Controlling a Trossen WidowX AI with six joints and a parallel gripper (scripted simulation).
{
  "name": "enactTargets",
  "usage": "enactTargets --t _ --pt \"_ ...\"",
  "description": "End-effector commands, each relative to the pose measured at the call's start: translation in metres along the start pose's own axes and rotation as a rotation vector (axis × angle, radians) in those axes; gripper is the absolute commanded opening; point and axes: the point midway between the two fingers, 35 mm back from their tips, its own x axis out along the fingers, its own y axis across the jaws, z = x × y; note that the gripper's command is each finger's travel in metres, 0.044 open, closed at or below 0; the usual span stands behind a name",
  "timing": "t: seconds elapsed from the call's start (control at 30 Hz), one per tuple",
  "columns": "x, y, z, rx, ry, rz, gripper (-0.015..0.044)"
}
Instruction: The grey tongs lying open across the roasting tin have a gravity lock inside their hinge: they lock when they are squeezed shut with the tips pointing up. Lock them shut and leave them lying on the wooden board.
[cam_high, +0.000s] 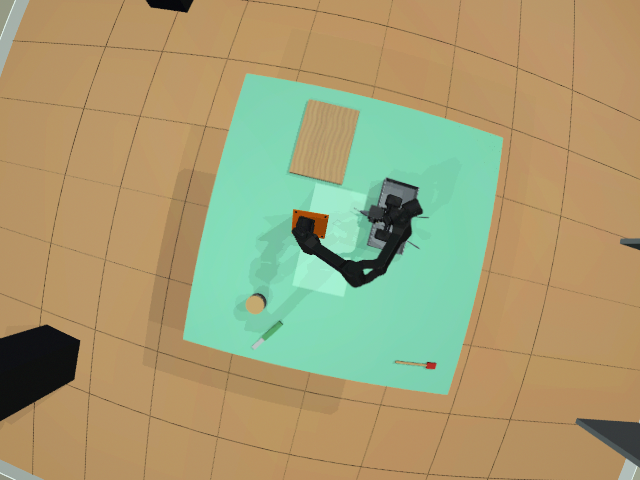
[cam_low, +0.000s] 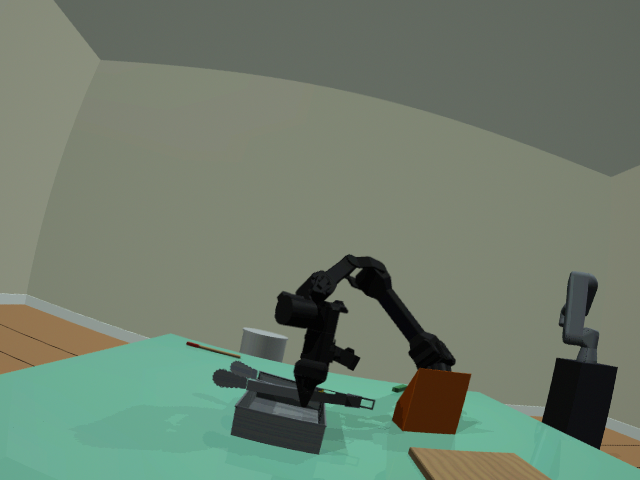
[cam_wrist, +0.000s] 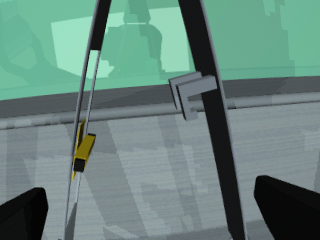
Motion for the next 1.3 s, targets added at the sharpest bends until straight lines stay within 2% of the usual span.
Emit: enactTargets --t 0.0,0.3,0.4,1.27 --pt "0.006 0.0 0.001 -0.008 0.002 0.004 0.044" --pt "0.02 0.002 0.003 -0.007 0.001 0.007 0.044" --pt "0.016 0.002 0.002 0.001 -0.001 0.003 0.0361" --pt "0.016 0.002 0.002 0.001 -0.001 0.003 0.0188"
